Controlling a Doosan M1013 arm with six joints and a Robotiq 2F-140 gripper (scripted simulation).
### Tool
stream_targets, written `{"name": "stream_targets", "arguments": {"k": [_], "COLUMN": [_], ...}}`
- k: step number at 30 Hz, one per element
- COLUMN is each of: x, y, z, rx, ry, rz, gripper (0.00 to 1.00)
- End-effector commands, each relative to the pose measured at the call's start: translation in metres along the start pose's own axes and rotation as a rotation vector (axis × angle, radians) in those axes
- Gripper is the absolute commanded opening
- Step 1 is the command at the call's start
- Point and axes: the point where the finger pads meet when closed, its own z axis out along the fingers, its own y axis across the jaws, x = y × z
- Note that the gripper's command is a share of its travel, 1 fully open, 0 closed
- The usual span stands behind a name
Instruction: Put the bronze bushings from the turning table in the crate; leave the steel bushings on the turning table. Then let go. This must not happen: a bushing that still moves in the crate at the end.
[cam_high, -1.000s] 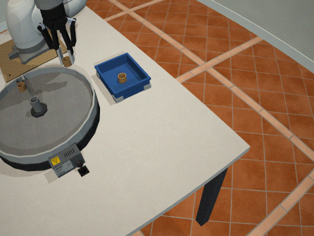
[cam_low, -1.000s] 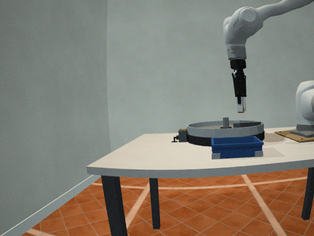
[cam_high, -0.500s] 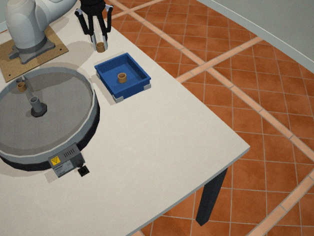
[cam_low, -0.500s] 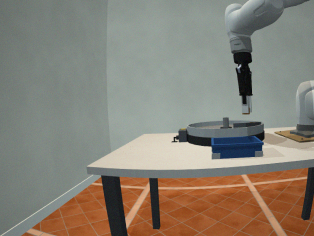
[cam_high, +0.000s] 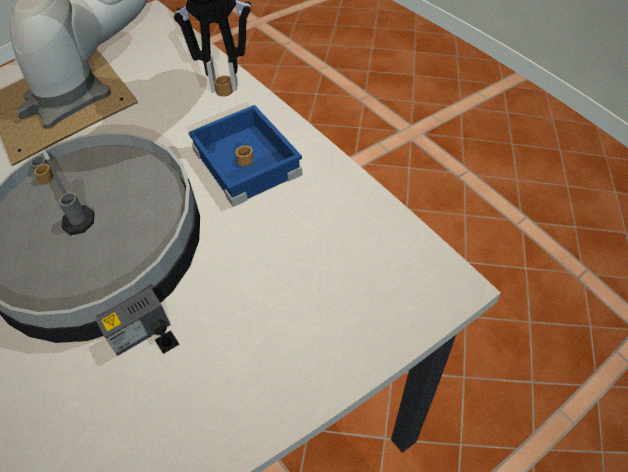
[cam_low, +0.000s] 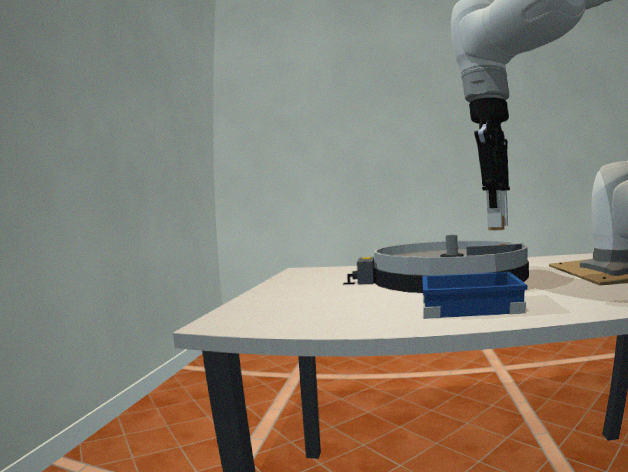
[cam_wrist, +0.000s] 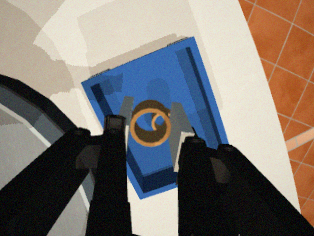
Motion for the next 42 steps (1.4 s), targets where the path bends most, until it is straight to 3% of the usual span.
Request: {"name": "stream_targets", "arguments": {"k": [1, 42], "x": [0.0001, 0.0001], "y": [0.0001, 0.0001], "z": [0.0, 0.007], "rx": [0.0, 0.0], "ry": [0.0, 0.0], "rz": [0.0, 0.0], "gripper": [0.0, 0.0]}}
